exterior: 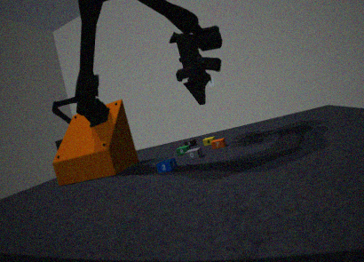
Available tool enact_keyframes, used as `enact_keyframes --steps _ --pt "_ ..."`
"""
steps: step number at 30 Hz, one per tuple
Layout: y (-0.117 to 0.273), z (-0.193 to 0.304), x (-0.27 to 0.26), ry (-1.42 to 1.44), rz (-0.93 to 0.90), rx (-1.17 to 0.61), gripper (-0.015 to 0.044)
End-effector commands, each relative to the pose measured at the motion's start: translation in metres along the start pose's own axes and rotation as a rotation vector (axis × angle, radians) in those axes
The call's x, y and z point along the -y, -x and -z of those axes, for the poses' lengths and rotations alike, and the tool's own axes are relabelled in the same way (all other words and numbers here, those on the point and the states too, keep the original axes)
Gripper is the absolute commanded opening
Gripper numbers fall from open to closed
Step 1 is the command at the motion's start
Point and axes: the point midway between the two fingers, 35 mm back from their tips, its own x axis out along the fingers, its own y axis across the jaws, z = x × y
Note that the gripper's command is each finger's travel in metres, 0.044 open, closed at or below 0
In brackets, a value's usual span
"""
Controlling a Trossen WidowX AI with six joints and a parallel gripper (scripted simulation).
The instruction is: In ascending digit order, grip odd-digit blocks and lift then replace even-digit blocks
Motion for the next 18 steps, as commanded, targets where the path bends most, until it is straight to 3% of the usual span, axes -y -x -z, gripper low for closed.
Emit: enact_keyframes --steps 1,6,8,12,16,18 --pt "0.000 -0.017 0.046 -0.032 0.007 0.005 0.0120" --pt "0.000 -0.017 0.046 -0.032 0.007 0.005 0.0120" --pt "-0.014 -0.018 0.046 -0.031 0.006 0.005 0.0173" --pt "-0.078 -0.017 0.048 -0.031 0.011 0.005 0.0278" --pt "-0.081 -0.017 0.048 -0.031 0.011 0.005 0.0382" --pt "-0.082 -0.017 0.048 -0.031 0.011 0.005 0.0400"
